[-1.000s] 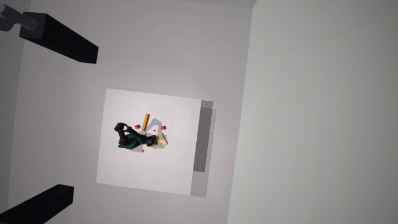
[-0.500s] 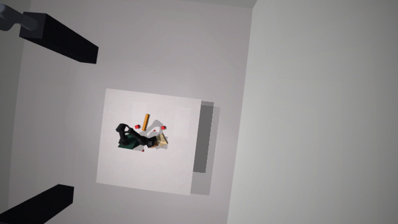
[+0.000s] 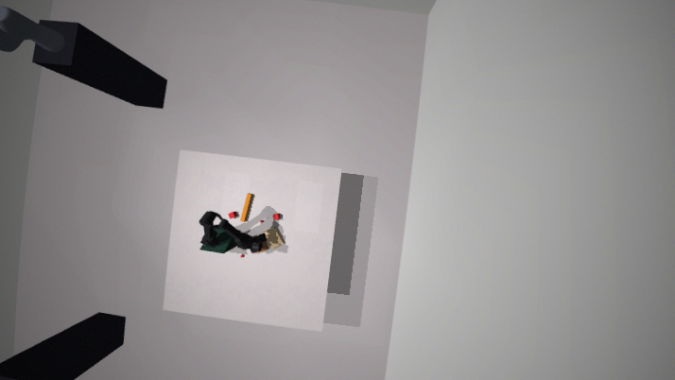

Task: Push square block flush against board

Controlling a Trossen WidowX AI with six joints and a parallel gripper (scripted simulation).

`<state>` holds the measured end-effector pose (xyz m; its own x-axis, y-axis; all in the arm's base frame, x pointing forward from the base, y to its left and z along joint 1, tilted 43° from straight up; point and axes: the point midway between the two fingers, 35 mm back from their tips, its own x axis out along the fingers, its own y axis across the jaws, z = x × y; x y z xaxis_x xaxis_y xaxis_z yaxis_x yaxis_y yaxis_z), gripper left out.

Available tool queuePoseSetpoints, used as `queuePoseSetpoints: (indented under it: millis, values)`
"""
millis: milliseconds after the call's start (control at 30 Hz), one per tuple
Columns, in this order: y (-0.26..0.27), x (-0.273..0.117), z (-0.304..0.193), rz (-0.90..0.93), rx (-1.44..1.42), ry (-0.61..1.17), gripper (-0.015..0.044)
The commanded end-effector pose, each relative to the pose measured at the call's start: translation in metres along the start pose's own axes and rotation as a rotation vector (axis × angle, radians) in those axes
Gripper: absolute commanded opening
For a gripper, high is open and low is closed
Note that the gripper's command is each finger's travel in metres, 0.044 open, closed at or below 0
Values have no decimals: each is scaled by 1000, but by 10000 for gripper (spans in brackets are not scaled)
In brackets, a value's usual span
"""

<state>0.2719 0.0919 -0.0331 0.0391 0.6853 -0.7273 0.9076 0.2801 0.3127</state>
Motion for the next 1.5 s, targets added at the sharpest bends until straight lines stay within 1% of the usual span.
queuePoseSetpoints:
  millis: [0,600,1467]
  values:
    - [-2,2,7,-8,2,-1,0]
    - [-4,2,26,-7,2,1,0]
    - [-1,2,-14,-7,2,2,0]
